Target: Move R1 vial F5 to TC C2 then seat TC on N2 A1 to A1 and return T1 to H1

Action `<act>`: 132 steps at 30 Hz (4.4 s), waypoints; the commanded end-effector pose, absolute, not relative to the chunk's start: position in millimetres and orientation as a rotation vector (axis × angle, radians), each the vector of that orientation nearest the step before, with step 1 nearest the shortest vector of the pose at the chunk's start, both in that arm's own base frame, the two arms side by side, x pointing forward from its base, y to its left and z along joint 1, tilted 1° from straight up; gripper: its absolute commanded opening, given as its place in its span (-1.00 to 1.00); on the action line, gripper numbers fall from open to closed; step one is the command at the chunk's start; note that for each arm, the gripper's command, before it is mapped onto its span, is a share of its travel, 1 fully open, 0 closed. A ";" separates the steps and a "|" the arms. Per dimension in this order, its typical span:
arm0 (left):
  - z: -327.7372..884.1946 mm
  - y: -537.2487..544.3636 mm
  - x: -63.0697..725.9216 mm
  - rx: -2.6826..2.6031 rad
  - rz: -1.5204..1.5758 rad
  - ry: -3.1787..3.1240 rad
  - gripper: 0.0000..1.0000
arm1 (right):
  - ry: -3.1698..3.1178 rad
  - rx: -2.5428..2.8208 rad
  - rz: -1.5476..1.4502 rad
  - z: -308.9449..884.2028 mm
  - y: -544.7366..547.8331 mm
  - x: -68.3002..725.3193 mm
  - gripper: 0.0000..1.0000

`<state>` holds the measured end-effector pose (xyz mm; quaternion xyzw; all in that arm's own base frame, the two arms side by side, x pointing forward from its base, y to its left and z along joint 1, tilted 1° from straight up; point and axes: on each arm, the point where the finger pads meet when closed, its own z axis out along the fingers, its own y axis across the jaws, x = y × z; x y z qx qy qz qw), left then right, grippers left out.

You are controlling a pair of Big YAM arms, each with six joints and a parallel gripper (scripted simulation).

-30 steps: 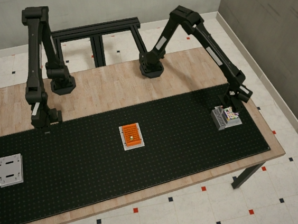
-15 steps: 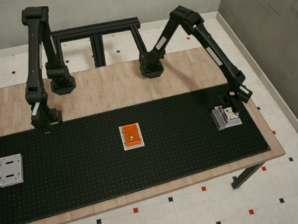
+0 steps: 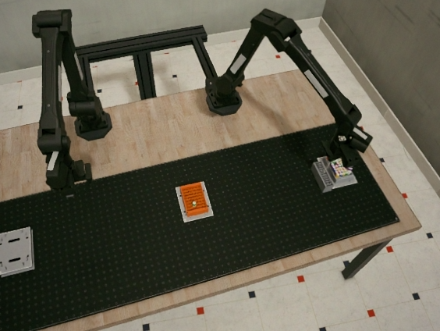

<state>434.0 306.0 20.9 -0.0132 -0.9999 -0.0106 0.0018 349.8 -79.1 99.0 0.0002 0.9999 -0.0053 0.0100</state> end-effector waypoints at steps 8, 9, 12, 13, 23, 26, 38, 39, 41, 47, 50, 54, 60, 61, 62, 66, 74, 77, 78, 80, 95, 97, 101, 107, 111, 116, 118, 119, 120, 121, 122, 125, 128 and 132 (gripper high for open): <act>13.6 308.8 435.0 -0.048 -0.036 -3.138 -0.85 | 3.135 -0.012 -0.010 99.4 -78.8 350.4 1.00; 13.9 309.5 435.7 -0.048 -0.039 -3.141 -0.85 | 3.135 -0.012 -0.010 99.4 -78.8 350.4 1.00; 16.5 310.1 435.5 -0.048 -0.044 -3.145 -0.85 | 3.135 -0.012 -0.010 99.4 -78.8 350.4 1.00; 16.2 311.0 436.5 -0.048 -0.045 -3.146 -0.85 | 3.135 -0.012 -0.010 99.4 -78.8 350.4 1.00; 18.5 311.4 434.3 -0.046 -0.049 -3.150 -0.85 | 3.135 -0.012 -0.010 99.4 -78.8 350.4 1.00; 13.3 311.6 433.6 -0.045 -0.044 -3.145 -0.85 | 3.135 -0.012 -0.010 99.4 -78.8 350.4 1.00; 9.5 313.4 432.7 -0.040 -0.043 -3.145 -0.85 | 3.135 -0.012 -0.010 99.4 -78.8 350.4 1.00; 7.4 311.6 429.9 -0.039 -0.033 -3.136 -0.85 | 3.135 -0.012 -0.010 99.4 -78.8 350.4 1.00; 6.4 313.9 432.4 -0.039 -0.039 -3.141 -0.85 | 3.135 -0.012 -0.010 99.4 -78.8 350.4 1.00; 6.1 314.2 431.9 -0.038 -0.041 -3.143 -0.85 | 3.135 -0.012 -0.010 99.4 -78.8 350.4 1.00; 4.7 314.1 431.6 -0.038 -0.040 -3.142 -0.85 | 3.135 -0.012 -0.010 99.4 -78.8 350.4 1.00; 5.0 314.3 431.7 -0.038 -0.042 -3.143 -0.85 | 3.135 -0.012 -0.010 99.4 -78.8 350.4 1.00; 3.7 315.2 432.6 -0.038 -0.044 -3.145 -0.85 | 3.135 -0.012 -0.010 99.4 -78.8 350.4 1.00; 4.7 314.6 431.7 -0.038 -0.043 -3.144 -0.85 | 3.135 -0.012 -0.010 99.4 -78.8 350.4 1.00; 4.4 314.3 431.3 -0.038 -0.042 -3.144 -0.85 | 3.135 -0.012 -0.010 99.4 -78.8 350.4 1.00; 0.0 313.7 430.3 -0.038 -0.037 -3.139 -0.85 | 3.135 -0.012 -0.010 99.4 -78.8 350.4 1.00; 3.9 315.1 432.1 -0.038 -0.045 -3.146 -0.85 | 3.135 -0.012 -0.010 99.4 -78.8 350.4 1.00; -3.0 313.7 430.1 -0.038 -0.037 -3.139 -0.85 | 3.135 -0.012 -0.010 99.4 -78.8 350.4 1.00; -3.1 314.0 430.5 -0.038 -0.036 -3.138 -0.85 | 3.135 -0.012 -0.010 99.4 -78.8 350.4 1.00; -2.2 314.9 431.7 -0.038 -0.041 -3.143 -0.85 | 3.135 -0.012 -0.010 99.4 -78.8 350.4 1.00; -5.7 315.3 432.0 -0.038 -0.039 -3.141 -0.85 | 3.135 -0.012 -0.010 99.4 -78.8 350.4 1.00; -7.1 314.5 431.0 -0.038 -0.038 -3.140 -0.85 | 3.135 -0.012 -0.010 99.4 -78.8 350.4 1.00; -5.6 315.9 432.8 -0.038 -0.043 -3.144 -0.85 | 3.135 -0.012 -0.010 99.4 -78.8 350.4 1.00; -4.7 315.4 432.1 -0.038 -0.046 -3.147 -0.85 | 3.135 -0.012 -0.010 99.4 -78.8 350.4 1.00; -11.3 313.7 429.7 -0.038 -0.035 -3.137 -0.85 | 3.135 -0.012 -0.010 99.4 -78.8 350.4 1.00; -6.9 316.4 433.5 -0.037 -0.049 -3.149 -0.85 | 3.135 -0.012 -0.010 99.4 -78.8 350.4 1.00; -9.3 315.5 432.3 -0.037 -0.044 -3.145 -0.85 | 3.135 -0.012 -0.010 99.4 -78.8 350.4 1.00; -11.6 314.9 431.4 -0.038 -0.040 -3.142 -0.85 | 3.135 -0.012 -0.010 99.4 -78.8 350.4 1.00; -13.9 314.0 430.1 -0.038 -0.035 -3.138 -0.85 | 3.135 -0.012 -0.010 99.4 -78.8 350.4 1.00; -15.0 313.2 429.0 -0.038 -0.032 -3.135 -0.85 | 3.135 -0.012 -0.010 99.4 -78.8 350.4 1.00; -15.0 313.2 429.0 -0.038 -0.032 -3.135 -0.85 | 3.135 -0.012 -0.010 99.4 -78.8 350.4 1.00; -3.9 320.8 439.5 -0.037 -0.062 -3.160 -0.85 | 3.135 -0.012 -0.010 99.4 -78.8 350.4 1.00; -6.4 321.1 440.0 -0.037 -0.061 -3.159 -0.85 | 3.135 -0.012 -0.010 99.4 -78.8 350.4 1.00; -8.0 320.6 439.3 -0.037 -0.058 -3.157 -0.85 | 3.135 -0.012 -0.010 99.4 -78.8 350.4 1.00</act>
